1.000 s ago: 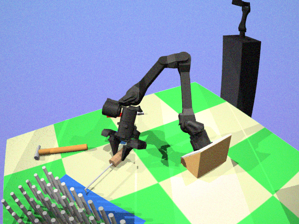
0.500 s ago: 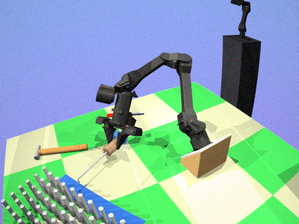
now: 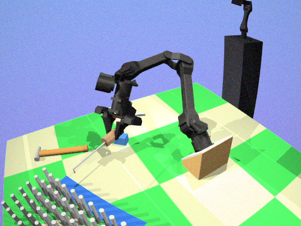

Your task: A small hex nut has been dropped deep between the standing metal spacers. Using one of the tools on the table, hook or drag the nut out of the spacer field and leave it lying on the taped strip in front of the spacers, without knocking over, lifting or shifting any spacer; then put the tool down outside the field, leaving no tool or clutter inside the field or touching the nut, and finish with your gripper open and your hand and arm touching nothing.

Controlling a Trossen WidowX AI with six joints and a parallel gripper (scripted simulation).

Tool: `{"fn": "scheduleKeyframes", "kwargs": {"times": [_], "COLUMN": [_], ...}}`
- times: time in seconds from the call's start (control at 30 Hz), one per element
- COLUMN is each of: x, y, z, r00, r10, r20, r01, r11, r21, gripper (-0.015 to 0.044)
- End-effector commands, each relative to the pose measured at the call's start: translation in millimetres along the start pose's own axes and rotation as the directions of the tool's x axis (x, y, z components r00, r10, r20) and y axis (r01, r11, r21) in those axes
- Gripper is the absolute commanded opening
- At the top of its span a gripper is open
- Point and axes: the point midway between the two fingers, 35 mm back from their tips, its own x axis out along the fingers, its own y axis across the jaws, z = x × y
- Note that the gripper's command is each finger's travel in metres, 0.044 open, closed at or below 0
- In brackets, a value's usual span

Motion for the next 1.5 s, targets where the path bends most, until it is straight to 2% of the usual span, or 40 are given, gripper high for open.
{"fn": "scheduleKeyframes", "kwargs": {"times": [0.0, 0.7, 1.47], "x": [-5, -42, -110], "y": [11, 70, 105], "z": [8, 73, 140], "r00": [1.0, 0.993, 0.949], "r10": [0.009, 0.117, 0.311], "r20": [-0.01, -0.015, 0.048], "r01": [-0.008, -0.107, -0.292], "r11": [0.999, 0.946, 0.816], "r21": [0.039, 0.307, 0.498], "gripper": [0.0, 0.0, 0.0]}}
